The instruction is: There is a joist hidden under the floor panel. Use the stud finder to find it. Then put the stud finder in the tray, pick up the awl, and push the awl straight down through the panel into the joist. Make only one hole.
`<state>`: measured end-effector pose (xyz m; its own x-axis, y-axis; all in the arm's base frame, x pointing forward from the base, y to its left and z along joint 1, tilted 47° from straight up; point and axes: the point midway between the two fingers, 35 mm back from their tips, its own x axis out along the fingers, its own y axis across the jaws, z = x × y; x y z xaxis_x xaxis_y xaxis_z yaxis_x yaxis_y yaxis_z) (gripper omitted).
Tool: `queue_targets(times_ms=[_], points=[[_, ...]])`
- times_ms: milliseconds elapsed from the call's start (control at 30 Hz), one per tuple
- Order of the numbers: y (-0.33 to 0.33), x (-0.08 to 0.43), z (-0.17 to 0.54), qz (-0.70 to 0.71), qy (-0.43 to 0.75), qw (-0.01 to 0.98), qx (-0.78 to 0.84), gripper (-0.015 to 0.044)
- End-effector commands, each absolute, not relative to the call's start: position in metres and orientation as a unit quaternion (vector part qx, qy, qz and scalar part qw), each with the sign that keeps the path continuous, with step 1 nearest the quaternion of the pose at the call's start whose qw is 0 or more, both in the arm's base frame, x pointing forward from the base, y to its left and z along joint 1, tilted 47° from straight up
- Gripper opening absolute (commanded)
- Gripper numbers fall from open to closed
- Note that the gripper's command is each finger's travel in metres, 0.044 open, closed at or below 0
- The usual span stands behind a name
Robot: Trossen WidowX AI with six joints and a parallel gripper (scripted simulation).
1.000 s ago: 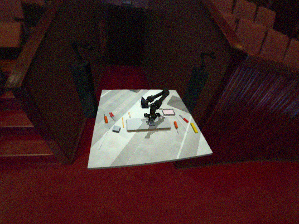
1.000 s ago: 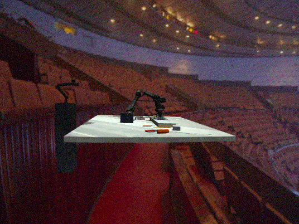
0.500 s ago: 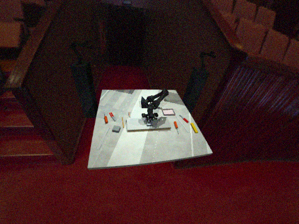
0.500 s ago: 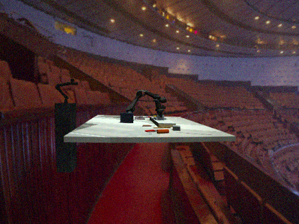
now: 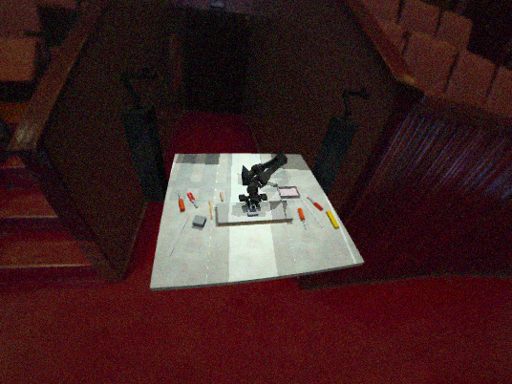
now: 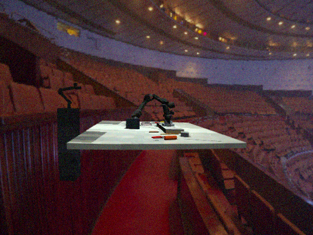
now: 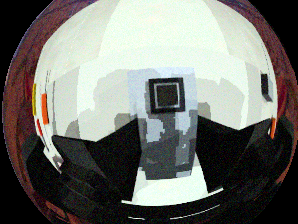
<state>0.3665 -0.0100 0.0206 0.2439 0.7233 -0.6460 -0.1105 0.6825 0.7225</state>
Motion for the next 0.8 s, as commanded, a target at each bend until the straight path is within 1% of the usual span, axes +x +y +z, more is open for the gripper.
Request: queue_targets(times_ms=[0, 767], points=[[-0.015, 0.368, 0.015, 0.282, 0.547, 0.737, 0.279, 0.0], [-0.043, 0.372, -0.014, 0.282, 0.547, 0.738, 0.278, 0.0]])
